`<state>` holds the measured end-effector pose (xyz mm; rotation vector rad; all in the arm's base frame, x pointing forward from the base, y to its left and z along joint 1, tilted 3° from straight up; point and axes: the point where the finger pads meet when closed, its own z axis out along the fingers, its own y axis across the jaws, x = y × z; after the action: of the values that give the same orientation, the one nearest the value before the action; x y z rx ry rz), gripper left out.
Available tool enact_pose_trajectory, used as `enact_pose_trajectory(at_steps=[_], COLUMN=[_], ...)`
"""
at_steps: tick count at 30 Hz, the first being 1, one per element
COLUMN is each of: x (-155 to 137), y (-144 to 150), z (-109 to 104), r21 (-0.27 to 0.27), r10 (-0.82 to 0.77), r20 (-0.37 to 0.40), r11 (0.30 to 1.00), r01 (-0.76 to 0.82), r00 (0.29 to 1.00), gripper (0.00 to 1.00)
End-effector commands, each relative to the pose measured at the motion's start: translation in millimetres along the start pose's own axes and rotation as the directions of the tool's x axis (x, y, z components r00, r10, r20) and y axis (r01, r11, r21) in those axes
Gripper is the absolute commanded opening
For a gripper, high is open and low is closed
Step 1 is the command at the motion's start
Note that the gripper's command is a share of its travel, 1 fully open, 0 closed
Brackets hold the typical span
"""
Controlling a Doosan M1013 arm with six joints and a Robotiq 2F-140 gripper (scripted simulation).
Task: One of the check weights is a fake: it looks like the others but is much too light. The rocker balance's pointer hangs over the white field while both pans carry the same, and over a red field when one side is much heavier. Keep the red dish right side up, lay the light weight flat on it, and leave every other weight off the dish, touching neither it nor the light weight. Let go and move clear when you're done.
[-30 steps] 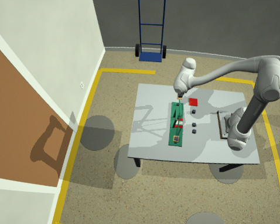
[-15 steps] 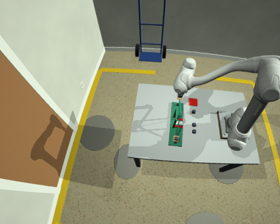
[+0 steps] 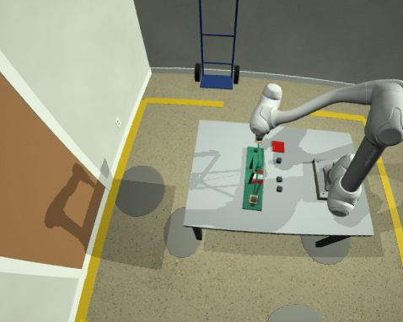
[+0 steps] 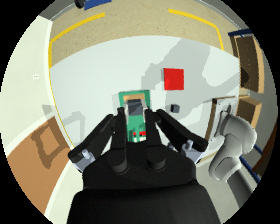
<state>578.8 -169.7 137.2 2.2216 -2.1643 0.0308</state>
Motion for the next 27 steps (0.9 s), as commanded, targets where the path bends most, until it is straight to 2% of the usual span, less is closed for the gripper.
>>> enact_pose_trajectory(at_steps=[1, 27], x=[0.0, -2.5], y=[0.0, 0.0], z=[0.3, 14.7], r21=[0.000, 0.000], r10=[0.000, 0.000], r20=[0.000, 0.000], r11=[1.000, 1.000], r01=[0.000, 0.000], r00=[1.000, 1.000], gripper=[0.24, 0.24])
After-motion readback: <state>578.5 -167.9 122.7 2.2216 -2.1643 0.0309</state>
